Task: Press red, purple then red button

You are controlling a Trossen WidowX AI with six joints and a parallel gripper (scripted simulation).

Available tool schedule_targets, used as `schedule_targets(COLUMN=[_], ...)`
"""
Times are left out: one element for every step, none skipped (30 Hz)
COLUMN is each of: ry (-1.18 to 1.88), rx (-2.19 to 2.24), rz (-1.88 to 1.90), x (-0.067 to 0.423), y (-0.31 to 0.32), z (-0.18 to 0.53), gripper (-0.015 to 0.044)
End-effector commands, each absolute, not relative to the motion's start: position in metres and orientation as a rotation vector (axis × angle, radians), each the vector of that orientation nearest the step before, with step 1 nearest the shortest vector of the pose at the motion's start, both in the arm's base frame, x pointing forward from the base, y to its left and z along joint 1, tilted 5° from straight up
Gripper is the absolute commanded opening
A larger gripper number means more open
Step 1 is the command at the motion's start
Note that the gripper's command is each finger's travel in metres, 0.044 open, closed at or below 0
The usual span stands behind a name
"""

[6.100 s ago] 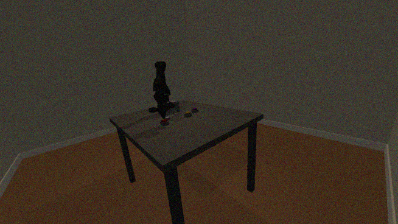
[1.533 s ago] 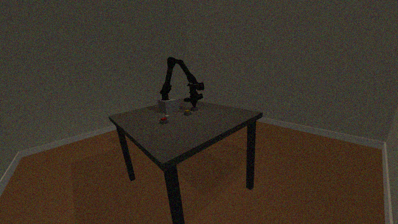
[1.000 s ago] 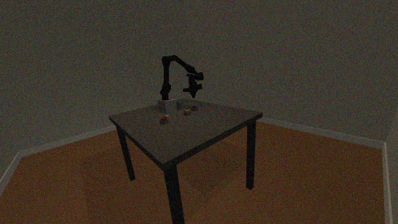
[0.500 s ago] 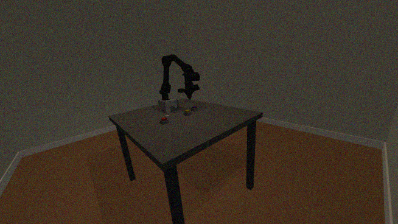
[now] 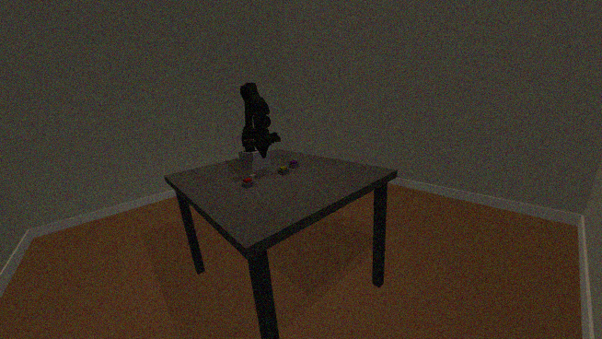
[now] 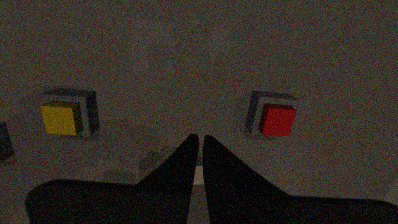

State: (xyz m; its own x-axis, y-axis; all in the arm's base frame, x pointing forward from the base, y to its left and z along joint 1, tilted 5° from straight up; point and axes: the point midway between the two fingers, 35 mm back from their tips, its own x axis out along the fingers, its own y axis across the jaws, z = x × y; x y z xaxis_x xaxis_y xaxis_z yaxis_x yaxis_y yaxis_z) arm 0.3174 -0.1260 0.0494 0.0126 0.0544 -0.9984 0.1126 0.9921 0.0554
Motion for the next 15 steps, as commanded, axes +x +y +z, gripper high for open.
schedule_targets(ry=[1.562,1.562,1.562,1.562,1.562,1.562,1.562,1.562,1.562,1.562,1.562,1.562,1.562,1.562,1.562], rx=[0.113,0.11,0.107,0.105,0.104,0.103,0.103,0.103,0.103,0.103,0.103,0.103,0.103,0.103,0.103], rz=[-0.032,-0.028,-0.025,-0.023,-0.021,-0.02,-0.02,-0.02,-0.02,-0.02,-0.02,-0.02,-0.019,-0.019,-0.019], x=[0.302,0.298,0.294,0.291,0.288,0.287,0.286,0.286,0.286,0.286,0.287,0.287,0.287,0.287,0.286], y=[-0.183,-0.195,-0.205,-0.212,-0.217,-0.22,-0.221,-0.221,-0.221,-0.221,-0.221,-0.221,-0.219,-0.218,-0.218], z=[0.045,0.043,0.043,0.042,0.041,0.041,0.041,0.041,0.041,0.037,0.027,0.01,-0.008,-0.018,-0.021], gripper=[0.002,0.002,0.002,0.002,0.002,0.002,0.002,0.002,0.002,0.002,0.002,0.002,0.002,0.002,0.002])
